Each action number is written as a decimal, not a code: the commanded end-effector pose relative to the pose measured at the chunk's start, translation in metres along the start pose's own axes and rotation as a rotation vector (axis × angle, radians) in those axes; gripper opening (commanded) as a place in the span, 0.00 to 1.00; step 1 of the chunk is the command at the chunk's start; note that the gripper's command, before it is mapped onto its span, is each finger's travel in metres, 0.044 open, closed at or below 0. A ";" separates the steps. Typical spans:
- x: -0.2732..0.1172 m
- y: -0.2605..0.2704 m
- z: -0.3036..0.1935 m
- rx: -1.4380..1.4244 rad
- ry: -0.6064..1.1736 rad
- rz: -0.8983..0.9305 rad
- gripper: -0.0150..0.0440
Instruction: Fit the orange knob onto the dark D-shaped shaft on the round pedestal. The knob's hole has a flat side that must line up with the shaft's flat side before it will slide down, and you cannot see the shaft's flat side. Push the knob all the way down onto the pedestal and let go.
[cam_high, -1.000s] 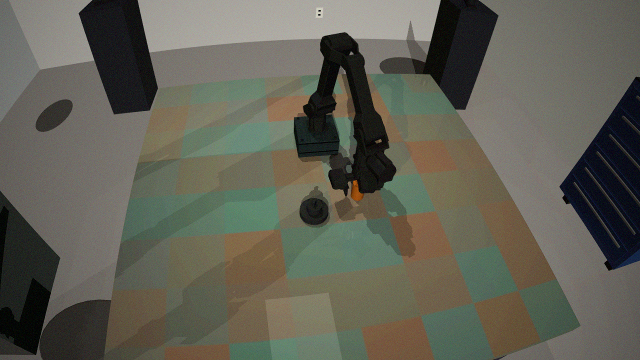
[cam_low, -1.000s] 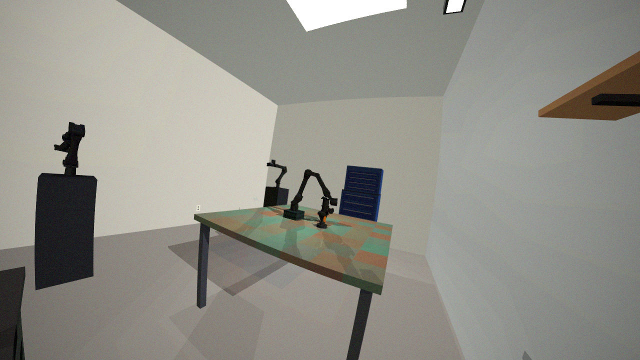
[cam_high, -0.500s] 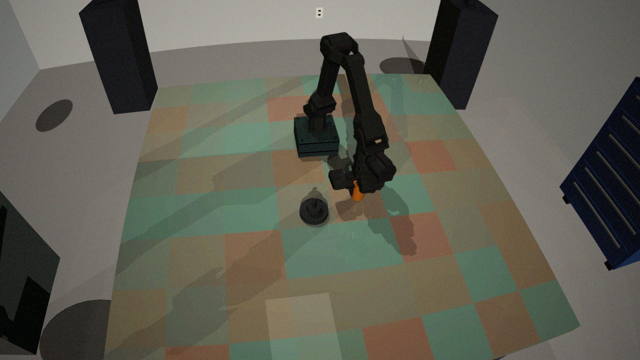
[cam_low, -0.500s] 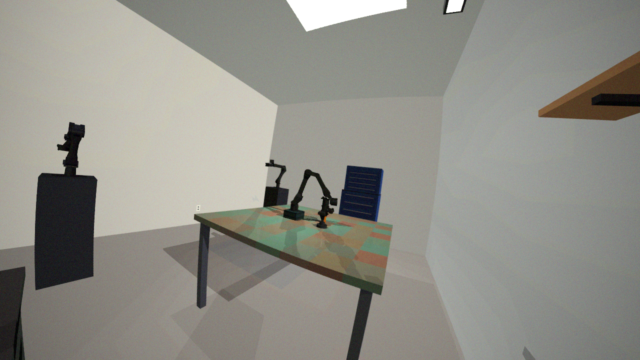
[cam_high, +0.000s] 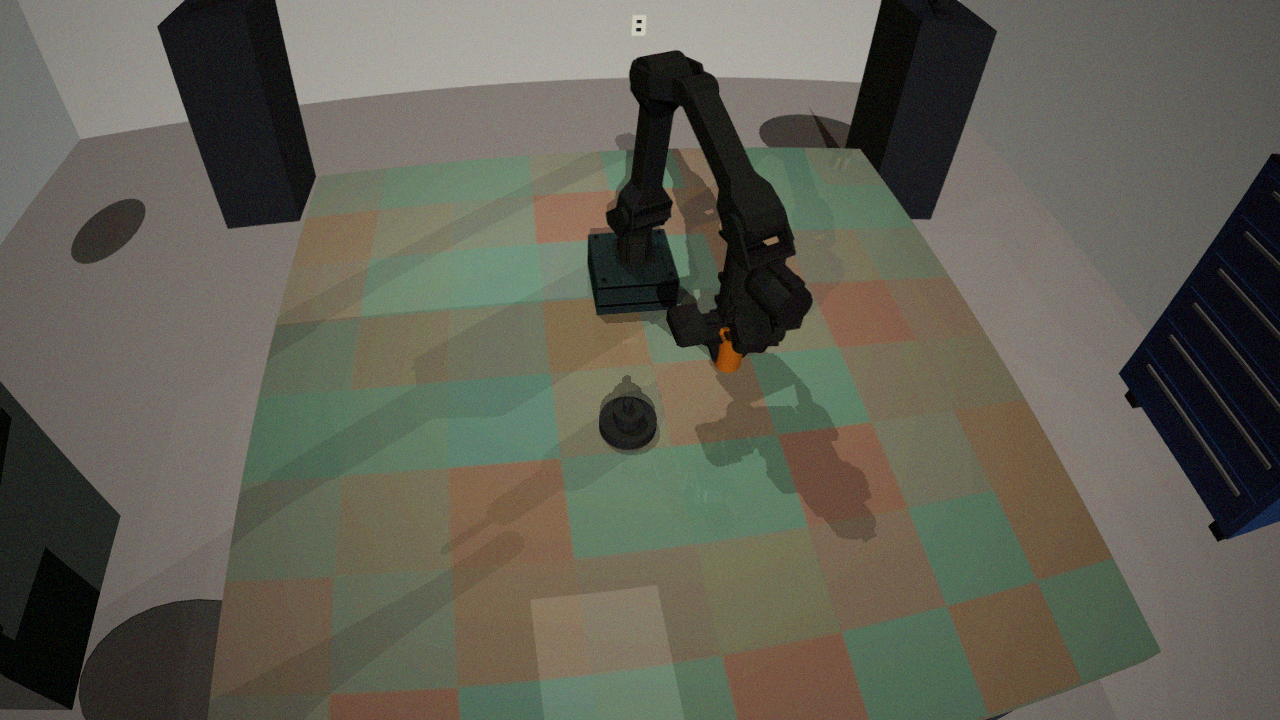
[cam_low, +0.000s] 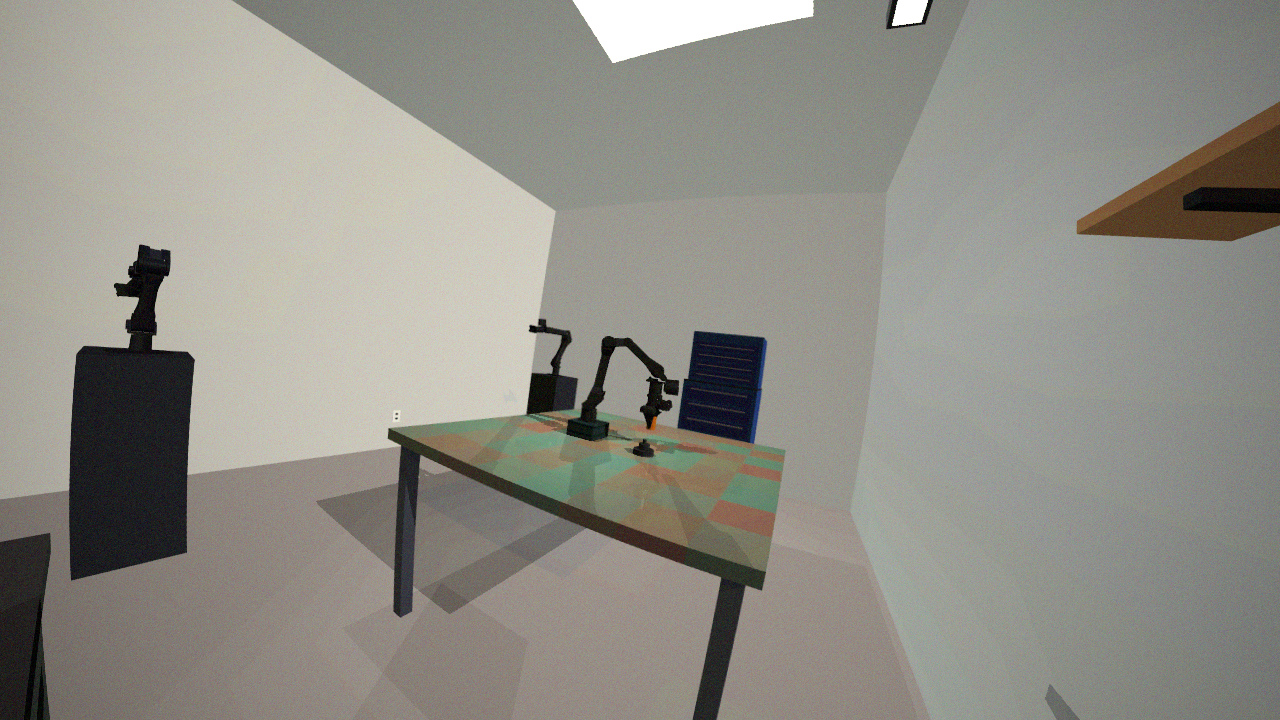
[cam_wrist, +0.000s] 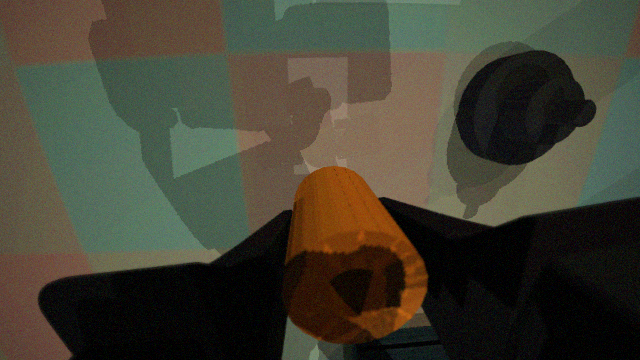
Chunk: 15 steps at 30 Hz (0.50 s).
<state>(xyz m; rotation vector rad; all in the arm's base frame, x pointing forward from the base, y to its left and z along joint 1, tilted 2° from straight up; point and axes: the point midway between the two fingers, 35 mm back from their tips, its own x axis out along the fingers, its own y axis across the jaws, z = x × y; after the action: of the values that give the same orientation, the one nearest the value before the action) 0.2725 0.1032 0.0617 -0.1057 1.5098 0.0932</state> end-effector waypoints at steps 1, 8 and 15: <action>-0.027 0.002 -0.002 0.009 -0.002 -0.001 0.25; -0.065 0.002 -0.012 0.021 0.011 -0.004 0.25; -0.062 -0.007 -0.007 0.021 0.011 -0.004 0.25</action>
<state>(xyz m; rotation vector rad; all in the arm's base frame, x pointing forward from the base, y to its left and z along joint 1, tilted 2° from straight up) 0.2587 0.1016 0.1230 -0.0935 1.5231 0.0753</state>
